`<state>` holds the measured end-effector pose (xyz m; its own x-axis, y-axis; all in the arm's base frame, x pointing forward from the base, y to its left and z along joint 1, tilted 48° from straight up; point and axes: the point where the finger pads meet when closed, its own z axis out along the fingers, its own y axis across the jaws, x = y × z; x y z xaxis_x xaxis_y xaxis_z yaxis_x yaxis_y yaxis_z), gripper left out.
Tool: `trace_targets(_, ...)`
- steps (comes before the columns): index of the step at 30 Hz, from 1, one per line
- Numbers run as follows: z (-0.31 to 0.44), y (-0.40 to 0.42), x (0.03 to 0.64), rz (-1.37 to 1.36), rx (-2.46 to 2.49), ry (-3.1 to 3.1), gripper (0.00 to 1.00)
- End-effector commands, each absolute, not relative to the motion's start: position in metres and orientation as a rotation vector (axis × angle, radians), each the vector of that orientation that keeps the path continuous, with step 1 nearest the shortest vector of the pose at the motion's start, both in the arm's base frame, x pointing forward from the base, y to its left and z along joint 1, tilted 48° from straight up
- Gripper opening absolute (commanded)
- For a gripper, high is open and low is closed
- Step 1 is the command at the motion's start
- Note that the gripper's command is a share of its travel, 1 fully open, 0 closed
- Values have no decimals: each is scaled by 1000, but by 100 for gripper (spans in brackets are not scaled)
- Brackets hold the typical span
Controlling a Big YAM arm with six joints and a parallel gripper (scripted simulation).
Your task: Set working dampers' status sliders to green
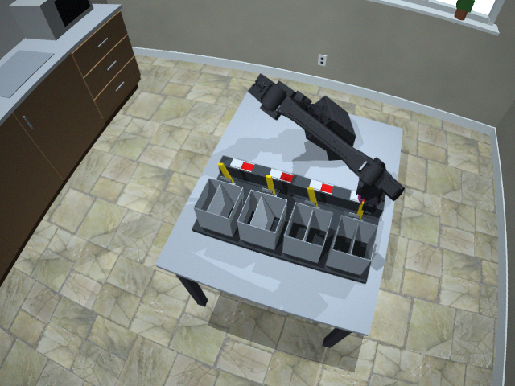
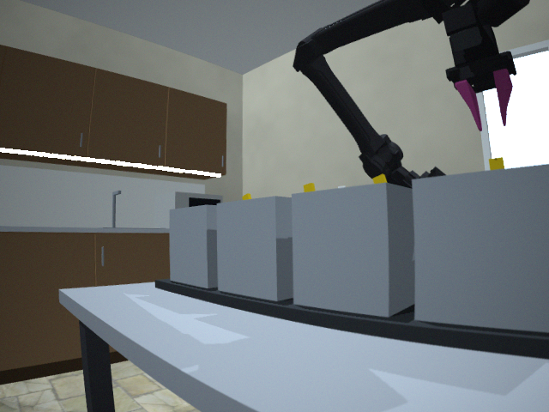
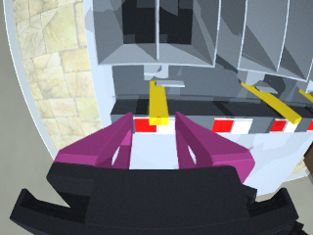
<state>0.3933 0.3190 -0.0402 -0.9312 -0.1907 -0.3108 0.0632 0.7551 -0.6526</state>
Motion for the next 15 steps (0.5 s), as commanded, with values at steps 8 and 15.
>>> trace_targets(8, -5, 342, 483, -1017, -71, 2589, 36)
trace_targets(15, -5, 344, 487, -1034, -86, 2591, 36)
